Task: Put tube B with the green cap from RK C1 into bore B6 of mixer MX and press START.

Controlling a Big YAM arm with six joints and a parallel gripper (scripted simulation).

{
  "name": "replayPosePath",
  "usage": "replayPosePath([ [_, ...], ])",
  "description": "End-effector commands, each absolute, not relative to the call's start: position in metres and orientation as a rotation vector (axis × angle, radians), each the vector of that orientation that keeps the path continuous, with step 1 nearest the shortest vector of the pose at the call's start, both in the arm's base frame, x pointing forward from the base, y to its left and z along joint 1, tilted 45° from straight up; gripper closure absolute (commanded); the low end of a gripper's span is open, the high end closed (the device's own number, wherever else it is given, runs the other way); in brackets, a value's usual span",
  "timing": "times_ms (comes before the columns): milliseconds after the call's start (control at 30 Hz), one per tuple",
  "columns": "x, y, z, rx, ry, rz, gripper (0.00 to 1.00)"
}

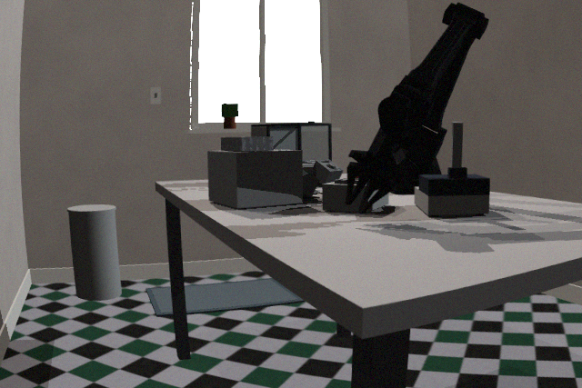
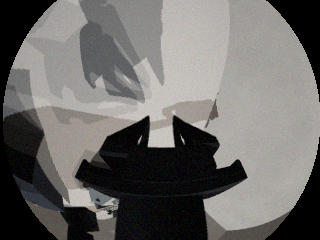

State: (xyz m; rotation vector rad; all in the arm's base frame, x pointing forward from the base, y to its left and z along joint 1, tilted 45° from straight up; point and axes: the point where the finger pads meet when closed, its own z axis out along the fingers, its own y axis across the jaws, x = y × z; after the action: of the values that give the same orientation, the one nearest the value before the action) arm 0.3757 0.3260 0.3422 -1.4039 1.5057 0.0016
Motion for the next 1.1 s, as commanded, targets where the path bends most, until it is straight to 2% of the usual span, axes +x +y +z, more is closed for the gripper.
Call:
replayPosePath([
  [0, 0.403, 0.307, 0.353, -1.35, 1.578, -0.031, 0.64],
  [67, 0.403, 0.29, 0.319, -1.4, 1.6, -0.034, 0.64],
  [200, 0.417, 0.279, 0.34, -1.333, 1.652, -0.038, 0.64],
  [233, 0.413, 0.268, 0.309, -1.38, 1.676, -0.041, 0.64],
  [300, 0.426, 0.258, 0.329, -1.31, 1.727, -0.043, 0.64],
  [333, 0.421, 0.247, 0.299, -1.336, 1.768, -0.033, 0.64],
  [467, 0.428, 0.223, 0.289, -1.341, 1.79, -0.044, 0.64],
  [500, 0.438, 0.219, 0.312, -1.283, 1.801, -0.043, 0.64],
  [567, 0.433, 0.201, 0.28, -1.325, 1.831, -0.043, 0.64],
  [633, 0.443, 0.188, 0.293, -1.254, 1.885, -0.036, 0.64],
  [700, 0.438, 0.17, 0.267, -1.288, 1.907, -0.037, 0.64],
  [767, 0.438, 0.17, 0.267, -1.288, 1.907, -0.037, 0.64],
  [800, 0.449, 0.166, 0.29, -1.244, 1.905, -0.045, 0.64],
  [900, 0.44, 0.14, 0.256, -1.246, 1.984, -0.027, 0.64],
  [1067, 0.439, 0.109, 0.245, -1.198, 2.059, -0.012, 0.64],
])
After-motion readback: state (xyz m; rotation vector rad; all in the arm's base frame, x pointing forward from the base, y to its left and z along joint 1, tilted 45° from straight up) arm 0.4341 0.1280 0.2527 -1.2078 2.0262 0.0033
